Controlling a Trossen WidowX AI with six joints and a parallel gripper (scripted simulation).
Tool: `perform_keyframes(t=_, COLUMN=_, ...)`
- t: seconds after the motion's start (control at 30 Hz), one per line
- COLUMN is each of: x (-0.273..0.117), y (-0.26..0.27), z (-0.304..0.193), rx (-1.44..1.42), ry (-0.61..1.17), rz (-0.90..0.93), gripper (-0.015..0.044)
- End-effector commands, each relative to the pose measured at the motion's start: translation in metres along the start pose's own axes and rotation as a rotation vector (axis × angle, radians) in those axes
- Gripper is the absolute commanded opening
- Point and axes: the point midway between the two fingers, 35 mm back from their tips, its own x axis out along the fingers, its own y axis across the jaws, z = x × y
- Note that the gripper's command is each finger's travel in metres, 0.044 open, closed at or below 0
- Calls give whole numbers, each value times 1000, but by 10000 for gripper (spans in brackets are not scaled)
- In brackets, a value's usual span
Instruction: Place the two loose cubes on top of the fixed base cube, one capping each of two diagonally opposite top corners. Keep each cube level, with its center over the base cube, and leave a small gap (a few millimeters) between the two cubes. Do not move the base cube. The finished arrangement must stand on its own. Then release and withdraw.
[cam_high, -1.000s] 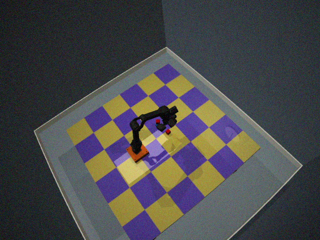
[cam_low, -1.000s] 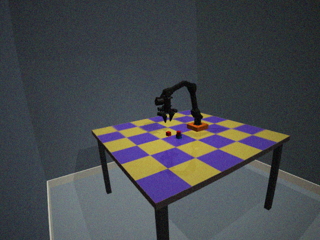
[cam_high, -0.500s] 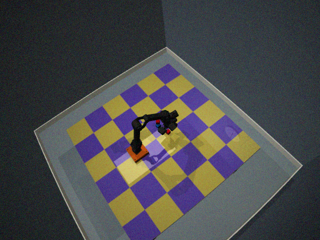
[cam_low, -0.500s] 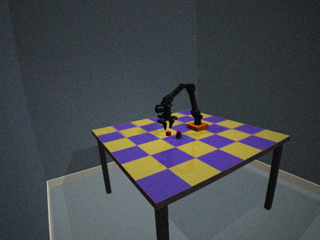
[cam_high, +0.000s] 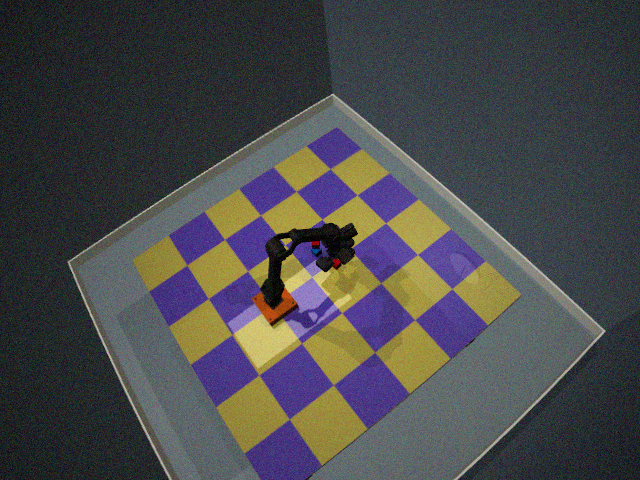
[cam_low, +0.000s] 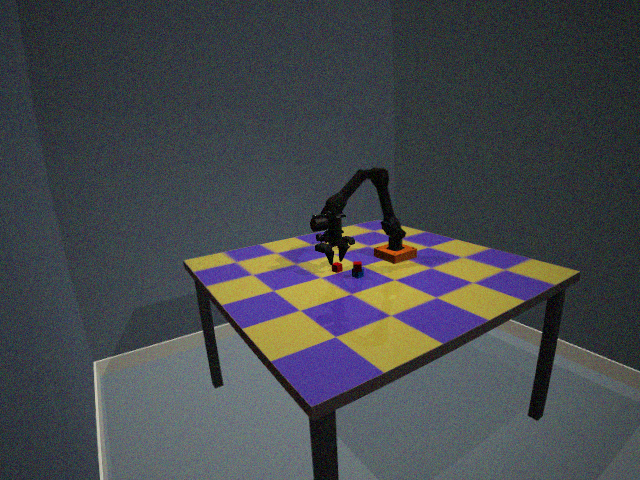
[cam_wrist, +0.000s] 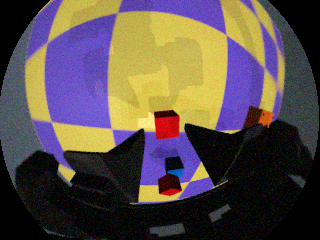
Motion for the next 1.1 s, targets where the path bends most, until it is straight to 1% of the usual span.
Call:
perform_keyframes(t=0.0, x=9, y=-4, z=-1, rx=6, ry=6, rz=-12, gripper=265)
perform_keyframes(t=0.3, x=21, y=-4, z=-2, rx=6, ry=6, rz=-12, gripper=265)
perform_keyframes(t=0.5, x=21, y=-4, z=-2, rx=6, ry=6, rz=-12, gripper=107)
perform_keyframes(t=0.67, x=19, y=-4, z=-1, rx=6, ry=6, rz=-12, gripper=105)
perform_keyframes(t=1.07, x=-17, y=2, z=0, rx=6, ry=6, rz=-12, gripper=105)
